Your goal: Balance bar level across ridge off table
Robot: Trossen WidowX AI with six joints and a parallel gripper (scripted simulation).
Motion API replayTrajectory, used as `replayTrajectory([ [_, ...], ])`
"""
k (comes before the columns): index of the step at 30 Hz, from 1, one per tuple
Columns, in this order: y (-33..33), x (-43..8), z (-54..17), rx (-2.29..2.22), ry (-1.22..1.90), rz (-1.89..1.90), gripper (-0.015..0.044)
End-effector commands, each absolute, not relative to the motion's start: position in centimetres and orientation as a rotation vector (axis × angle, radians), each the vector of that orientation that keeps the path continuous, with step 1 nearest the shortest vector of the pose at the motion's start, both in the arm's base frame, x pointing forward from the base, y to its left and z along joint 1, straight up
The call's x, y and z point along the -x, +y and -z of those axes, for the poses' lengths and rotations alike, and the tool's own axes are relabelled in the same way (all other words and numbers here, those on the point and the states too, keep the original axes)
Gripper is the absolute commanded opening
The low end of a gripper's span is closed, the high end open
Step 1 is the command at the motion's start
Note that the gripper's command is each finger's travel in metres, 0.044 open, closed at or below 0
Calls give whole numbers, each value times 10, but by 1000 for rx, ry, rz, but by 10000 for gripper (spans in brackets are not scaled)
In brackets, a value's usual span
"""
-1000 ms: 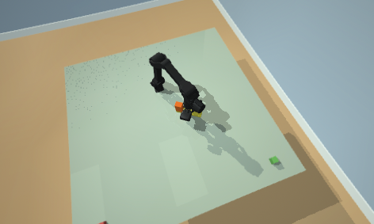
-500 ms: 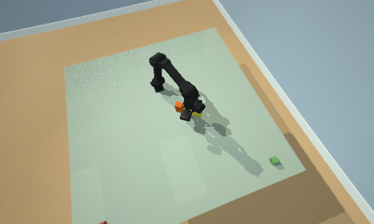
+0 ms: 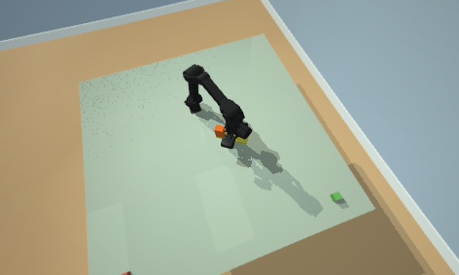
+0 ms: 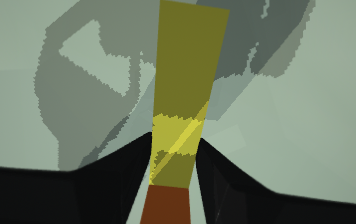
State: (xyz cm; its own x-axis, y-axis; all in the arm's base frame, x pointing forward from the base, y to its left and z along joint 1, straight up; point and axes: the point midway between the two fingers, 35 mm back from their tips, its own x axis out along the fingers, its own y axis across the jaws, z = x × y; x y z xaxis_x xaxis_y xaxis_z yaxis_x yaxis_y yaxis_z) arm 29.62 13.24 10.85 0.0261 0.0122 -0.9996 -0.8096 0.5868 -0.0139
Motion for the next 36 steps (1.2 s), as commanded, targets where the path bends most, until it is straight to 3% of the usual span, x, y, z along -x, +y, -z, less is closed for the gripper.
replayTrajectory([
  [1,132,-296,-107,732,1414,-730,0],
  [36,132,-296,-104,732,1414,-730,0],
])
